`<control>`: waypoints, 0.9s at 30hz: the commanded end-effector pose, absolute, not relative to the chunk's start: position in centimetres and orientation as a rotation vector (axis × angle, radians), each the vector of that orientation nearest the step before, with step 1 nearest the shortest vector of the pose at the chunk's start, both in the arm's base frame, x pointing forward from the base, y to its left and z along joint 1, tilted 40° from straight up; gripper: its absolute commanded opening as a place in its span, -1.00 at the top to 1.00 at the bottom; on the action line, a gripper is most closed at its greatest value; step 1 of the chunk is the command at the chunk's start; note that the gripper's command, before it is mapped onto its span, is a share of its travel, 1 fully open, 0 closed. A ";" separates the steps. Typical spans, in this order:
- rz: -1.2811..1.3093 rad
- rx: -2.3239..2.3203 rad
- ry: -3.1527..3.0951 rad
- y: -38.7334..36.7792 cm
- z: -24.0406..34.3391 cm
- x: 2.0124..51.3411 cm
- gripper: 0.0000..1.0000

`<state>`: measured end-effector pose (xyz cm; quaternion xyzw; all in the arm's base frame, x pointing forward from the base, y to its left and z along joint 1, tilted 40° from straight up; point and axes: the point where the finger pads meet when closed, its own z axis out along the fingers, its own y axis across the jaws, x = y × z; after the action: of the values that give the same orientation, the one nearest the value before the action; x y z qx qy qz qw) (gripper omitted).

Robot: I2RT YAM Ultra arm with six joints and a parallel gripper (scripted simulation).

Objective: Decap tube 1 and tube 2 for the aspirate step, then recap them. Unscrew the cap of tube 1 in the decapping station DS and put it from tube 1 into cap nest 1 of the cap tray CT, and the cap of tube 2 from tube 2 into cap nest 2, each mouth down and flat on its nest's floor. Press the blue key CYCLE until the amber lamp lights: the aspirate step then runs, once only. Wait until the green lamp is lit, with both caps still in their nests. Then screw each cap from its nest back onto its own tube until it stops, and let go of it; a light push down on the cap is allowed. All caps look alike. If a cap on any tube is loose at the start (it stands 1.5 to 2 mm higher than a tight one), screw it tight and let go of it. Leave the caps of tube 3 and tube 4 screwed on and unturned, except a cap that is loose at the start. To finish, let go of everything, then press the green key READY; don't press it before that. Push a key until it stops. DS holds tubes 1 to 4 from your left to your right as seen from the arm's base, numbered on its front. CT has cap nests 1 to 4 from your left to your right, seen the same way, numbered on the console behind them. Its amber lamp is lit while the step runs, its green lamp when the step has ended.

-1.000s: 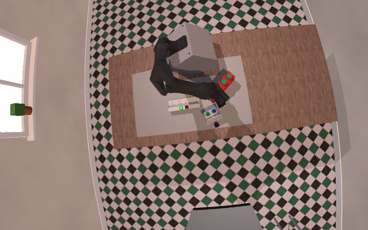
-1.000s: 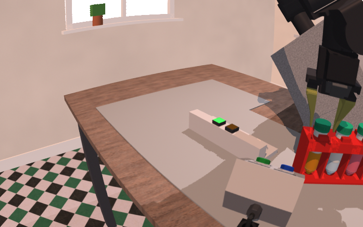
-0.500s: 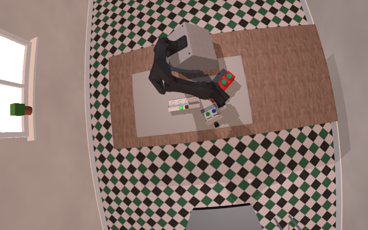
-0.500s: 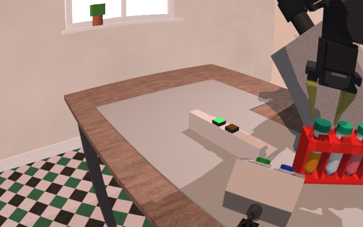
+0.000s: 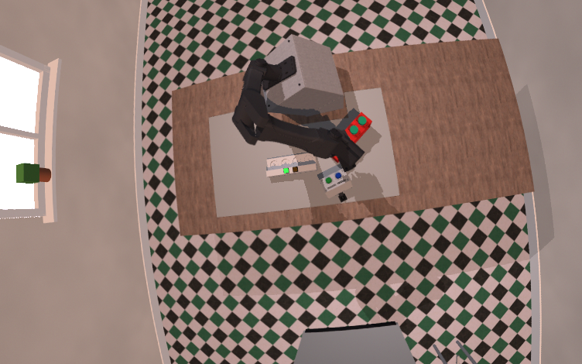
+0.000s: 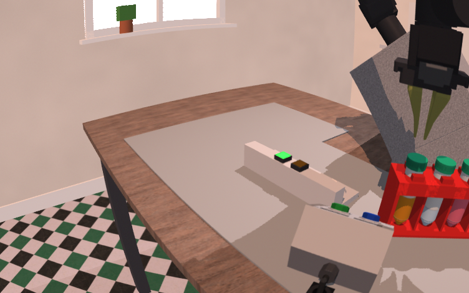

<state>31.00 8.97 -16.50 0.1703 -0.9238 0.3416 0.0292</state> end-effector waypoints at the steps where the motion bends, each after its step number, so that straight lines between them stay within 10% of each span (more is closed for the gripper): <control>1: 1.065 0.466 -2.895 8.8 -15.3 33.7 1.00; 27: 1.069 0.467 -2.896 2.7 -16.4 42.8 1.00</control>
<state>42.48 1.62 -16.83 0.1371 -0.9289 0.3436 0.0185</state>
